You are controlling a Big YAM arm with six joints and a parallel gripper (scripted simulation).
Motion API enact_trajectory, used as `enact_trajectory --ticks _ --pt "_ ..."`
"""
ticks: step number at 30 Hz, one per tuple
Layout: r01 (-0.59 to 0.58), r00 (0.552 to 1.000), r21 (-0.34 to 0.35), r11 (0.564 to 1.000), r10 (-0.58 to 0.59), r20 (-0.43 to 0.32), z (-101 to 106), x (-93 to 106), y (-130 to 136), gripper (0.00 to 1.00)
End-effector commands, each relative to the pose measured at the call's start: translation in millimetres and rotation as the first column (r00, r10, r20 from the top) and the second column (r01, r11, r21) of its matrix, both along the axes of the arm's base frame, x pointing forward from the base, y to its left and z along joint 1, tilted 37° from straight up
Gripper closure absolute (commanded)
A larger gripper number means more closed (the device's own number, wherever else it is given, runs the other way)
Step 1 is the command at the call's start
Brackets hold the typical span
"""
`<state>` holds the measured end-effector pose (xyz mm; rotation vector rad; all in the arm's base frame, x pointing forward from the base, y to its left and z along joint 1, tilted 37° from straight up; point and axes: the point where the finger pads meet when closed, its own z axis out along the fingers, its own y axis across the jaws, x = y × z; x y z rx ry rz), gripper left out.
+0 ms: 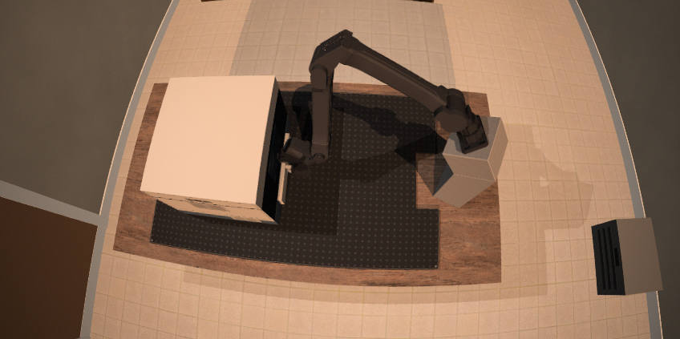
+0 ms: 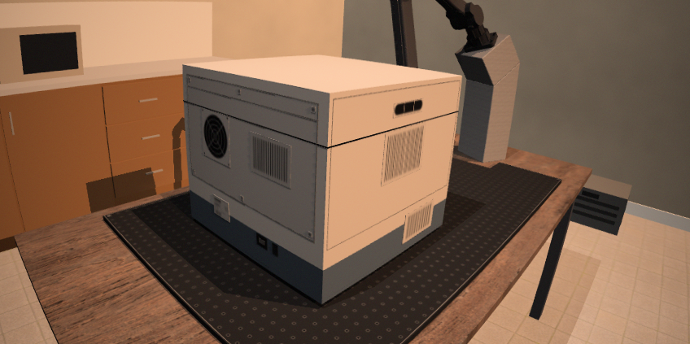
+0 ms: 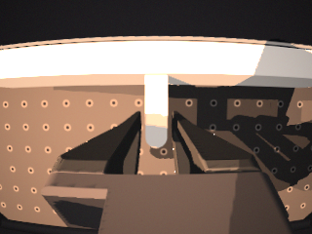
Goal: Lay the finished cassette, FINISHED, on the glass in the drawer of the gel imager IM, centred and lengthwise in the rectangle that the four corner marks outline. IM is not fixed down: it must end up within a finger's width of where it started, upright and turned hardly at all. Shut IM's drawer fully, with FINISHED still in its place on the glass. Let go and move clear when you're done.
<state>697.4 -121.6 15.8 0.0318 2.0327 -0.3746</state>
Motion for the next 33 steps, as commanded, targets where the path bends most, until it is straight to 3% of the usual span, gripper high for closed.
enact_trajectory --ticks 1,2,19,21,29,30,32,33 --pt "-0.004 1.0 -0.001 1.0 0.004 0.025 1.2 8.8 0.4 0.74" --pt "-0.003 1.0 -0.002 1.0 0.003 0.022 8.4 5.6 0.8 0.74" --pt "-0.005 1.0 -0.001 1.0 0.005 0.026 7.6 4.9 2.2 0.74" --pt "-0.007 0.999 -0.003 1.0 0.008 0.048 23.3 2.3 5.3 0.74" --pt "-0.014 0.999 -0.001 1.0 0.014 0.045 25.4 -4.3 13.9 0.74" --pt "-0.013 1.0 0.005 1.0 0.013 0.002 -2.2 -10.0 14.7 0.74" --pt "-0.012 0.999 0.001 1.0 0.012 0.041 25.2 -8.4 14.8 0.74" --pt "-0.012 0.999 0.0 1.0 0.012 0.046 27.3 -9.1 15.1 0.74"
